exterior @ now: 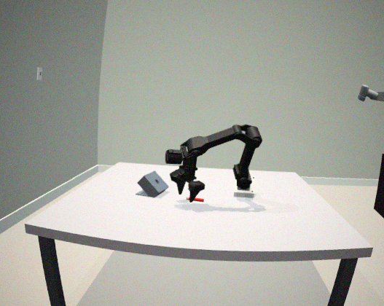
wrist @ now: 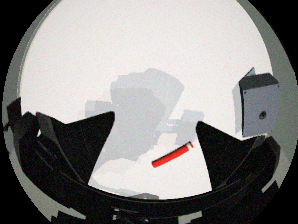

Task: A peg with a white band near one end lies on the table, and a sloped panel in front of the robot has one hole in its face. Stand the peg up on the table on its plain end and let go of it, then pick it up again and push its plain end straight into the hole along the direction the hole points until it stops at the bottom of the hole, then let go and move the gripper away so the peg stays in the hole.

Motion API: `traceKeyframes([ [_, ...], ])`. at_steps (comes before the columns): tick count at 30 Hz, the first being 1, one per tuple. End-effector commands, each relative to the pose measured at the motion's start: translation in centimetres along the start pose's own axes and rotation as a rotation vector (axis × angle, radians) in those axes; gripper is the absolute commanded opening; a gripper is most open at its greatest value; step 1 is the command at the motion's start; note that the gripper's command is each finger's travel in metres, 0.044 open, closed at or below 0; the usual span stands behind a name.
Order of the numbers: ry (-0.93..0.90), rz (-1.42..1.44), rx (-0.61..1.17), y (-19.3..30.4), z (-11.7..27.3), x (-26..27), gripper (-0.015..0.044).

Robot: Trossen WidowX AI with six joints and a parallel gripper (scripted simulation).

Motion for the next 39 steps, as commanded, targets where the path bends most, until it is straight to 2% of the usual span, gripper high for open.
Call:
traceKeyframes([
  [1,0.000,-0.112,0.019,0.6,0.3,-1.4,0.0440],
  [24,-0.065,-0.849,0.077,4.9,3.6,-8.6,0.0440],
  [39,-0.067,-0.870,0.078,5.0,2.4,-8.8,0.0440],
])
Point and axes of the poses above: the point midway between the two fingers, 35 mm back from their tips, its own z axis back along the fingers, its own x axis across the jaws, y = z × x, the point moved 6 cm from there along z, back along the fingers, and after that the axes turned 8 degrees about -z, right-handed, at the moved point
